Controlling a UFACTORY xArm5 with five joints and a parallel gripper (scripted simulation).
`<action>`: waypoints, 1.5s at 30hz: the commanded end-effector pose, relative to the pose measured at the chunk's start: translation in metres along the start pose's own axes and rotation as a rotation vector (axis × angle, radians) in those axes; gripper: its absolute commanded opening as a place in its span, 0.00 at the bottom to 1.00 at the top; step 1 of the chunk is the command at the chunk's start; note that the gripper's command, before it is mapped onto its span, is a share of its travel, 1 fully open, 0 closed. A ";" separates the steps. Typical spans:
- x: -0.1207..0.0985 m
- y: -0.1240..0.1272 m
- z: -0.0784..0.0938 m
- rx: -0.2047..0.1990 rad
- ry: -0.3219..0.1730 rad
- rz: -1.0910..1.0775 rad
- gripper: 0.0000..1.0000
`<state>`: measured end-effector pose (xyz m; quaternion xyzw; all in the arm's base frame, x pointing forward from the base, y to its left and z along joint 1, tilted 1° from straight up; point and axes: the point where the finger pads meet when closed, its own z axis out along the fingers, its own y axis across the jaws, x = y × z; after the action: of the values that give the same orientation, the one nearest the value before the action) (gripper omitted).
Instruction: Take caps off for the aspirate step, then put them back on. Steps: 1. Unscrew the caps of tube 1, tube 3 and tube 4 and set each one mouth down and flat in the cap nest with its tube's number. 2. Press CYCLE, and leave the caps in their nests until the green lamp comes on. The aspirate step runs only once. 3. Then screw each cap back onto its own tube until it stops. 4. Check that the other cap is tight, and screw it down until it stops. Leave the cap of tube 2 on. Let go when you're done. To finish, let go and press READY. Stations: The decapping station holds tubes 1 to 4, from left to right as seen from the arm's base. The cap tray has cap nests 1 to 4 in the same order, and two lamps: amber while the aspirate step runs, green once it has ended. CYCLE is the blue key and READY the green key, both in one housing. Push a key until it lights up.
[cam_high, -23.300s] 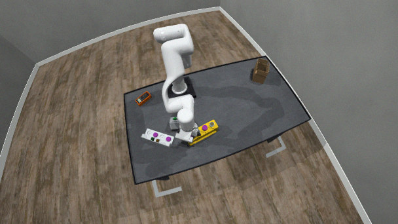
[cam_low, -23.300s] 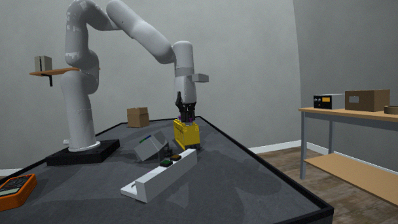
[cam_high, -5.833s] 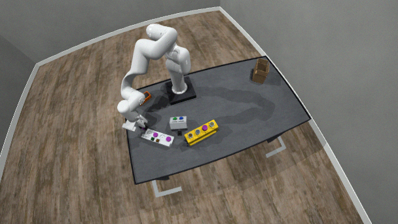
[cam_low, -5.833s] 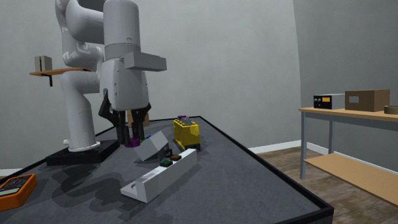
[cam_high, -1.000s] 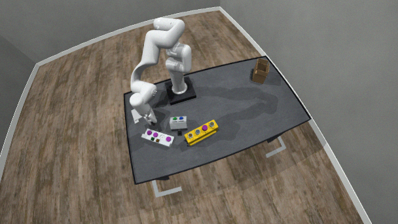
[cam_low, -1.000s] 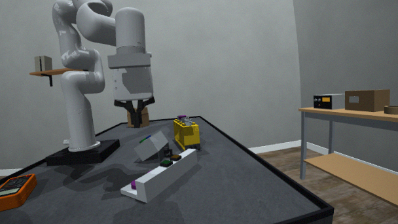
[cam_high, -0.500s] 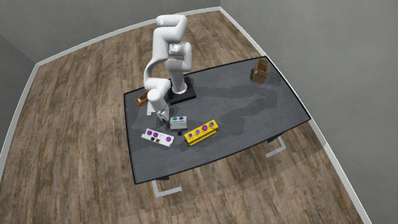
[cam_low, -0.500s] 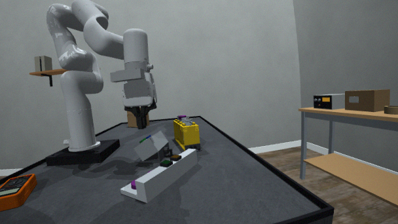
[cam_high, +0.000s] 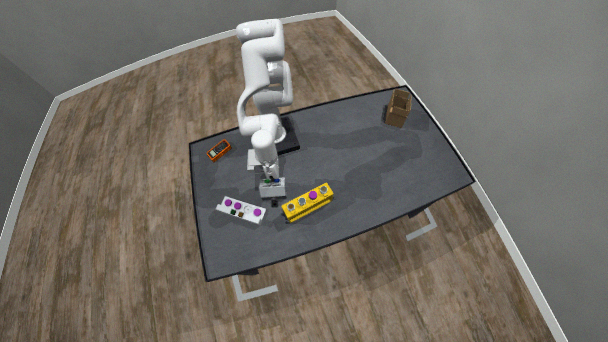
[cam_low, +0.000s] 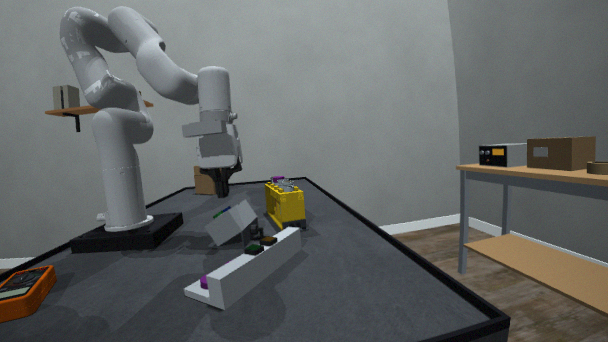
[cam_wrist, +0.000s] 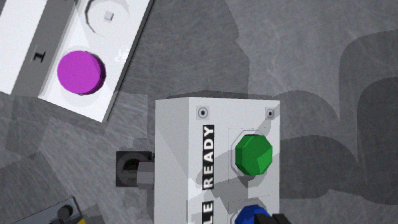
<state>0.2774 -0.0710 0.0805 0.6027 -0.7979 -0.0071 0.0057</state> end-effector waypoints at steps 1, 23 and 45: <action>-0.005 -0.001 0.000 0.005 -0.001 0.003 0.00; -0.005 -0.001 0.018 0.005 -0.001 0.003 0.00; -0.005 -0.001 0.023 0.005 -0.001 0.003 0.00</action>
<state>0.2778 -0.0662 0.0576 0.6015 -0.7988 -0.0061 0.0051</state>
